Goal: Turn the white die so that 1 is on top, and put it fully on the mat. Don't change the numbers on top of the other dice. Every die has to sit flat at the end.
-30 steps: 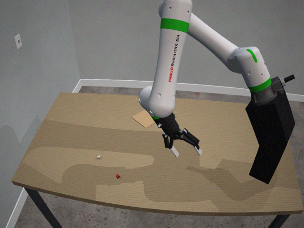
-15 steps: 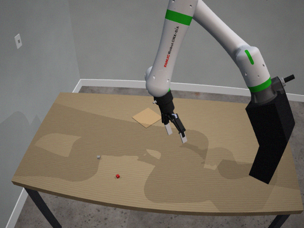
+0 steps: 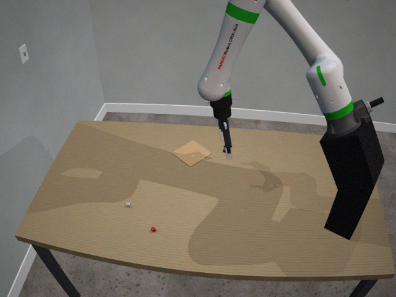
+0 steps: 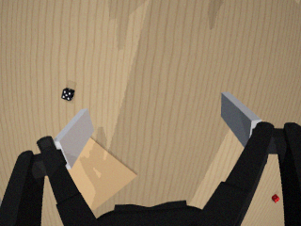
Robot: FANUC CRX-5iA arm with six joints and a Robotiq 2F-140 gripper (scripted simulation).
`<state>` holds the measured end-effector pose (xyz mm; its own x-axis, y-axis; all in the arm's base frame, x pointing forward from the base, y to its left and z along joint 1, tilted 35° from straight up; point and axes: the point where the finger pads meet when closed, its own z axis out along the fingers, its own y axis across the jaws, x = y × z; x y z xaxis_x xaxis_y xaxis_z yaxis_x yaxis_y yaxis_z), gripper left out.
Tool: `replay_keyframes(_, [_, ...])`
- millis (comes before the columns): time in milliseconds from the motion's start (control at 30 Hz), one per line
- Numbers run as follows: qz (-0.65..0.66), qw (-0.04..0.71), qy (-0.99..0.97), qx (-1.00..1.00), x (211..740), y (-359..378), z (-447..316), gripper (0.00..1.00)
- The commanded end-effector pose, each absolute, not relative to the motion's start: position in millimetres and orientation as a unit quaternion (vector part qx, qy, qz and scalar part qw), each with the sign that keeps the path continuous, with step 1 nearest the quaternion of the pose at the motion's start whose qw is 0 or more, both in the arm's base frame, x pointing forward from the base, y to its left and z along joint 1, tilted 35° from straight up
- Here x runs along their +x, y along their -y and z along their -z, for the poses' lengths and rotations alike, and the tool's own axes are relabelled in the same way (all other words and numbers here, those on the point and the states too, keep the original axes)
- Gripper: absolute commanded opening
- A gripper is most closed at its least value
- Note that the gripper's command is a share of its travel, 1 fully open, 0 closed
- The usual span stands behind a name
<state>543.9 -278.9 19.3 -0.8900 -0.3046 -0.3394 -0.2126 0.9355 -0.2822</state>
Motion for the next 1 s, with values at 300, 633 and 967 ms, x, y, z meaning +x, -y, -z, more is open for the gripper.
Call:
replay_keyframes(300, [0.151, 0.262, -0.953, 0.001, 518, 382, -78, 1.00])
replay_keyframes(633, [0.151, 0.263, -0.953, 0.001, 518, 383, -78, 1.00])
replay_keyframes(967, [0.151, 0.263, -0.953, 0.001, 523, 386, -70, 1.00])
